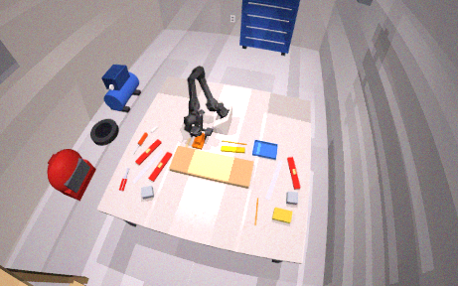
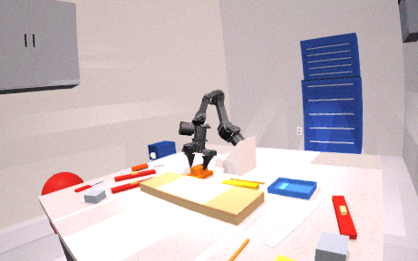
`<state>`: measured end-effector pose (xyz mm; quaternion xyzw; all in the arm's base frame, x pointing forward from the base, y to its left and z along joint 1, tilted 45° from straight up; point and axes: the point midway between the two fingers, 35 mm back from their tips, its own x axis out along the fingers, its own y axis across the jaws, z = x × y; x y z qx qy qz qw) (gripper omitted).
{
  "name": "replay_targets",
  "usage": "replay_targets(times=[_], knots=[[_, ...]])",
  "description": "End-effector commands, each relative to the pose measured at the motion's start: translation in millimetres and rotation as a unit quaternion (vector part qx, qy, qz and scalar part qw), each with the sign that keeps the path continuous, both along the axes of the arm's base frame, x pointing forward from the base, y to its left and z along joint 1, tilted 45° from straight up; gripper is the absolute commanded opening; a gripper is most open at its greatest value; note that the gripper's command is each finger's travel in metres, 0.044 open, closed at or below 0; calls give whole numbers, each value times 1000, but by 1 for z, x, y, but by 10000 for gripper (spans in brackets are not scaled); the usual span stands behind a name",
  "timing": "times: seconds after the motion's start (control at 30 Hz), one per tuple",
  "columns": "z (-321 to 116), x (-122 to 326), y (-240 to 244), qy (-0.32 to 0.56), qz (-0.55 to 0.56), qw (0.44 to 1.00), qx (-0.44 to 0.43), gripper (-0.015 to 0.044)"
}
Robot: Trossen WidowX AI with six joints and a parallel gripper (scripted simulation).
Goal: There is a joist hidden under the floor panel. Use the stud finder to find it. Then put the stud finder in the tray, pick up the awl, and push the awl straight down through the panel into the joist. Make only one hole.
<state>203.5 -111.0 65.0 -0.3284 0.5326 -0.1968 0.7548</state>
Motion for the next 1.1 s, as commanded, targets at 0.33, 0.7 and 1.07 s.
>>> replay_targets(times=[0.33, 0.7, 1.07], knots=[[-17, -2, -16, 3, 3, 1000, -3, 440], [-17, -2, -16, 3, 3, 1000, -3, 295], [-17, -2, -16, 3, 3, 1000, -3, 222]])
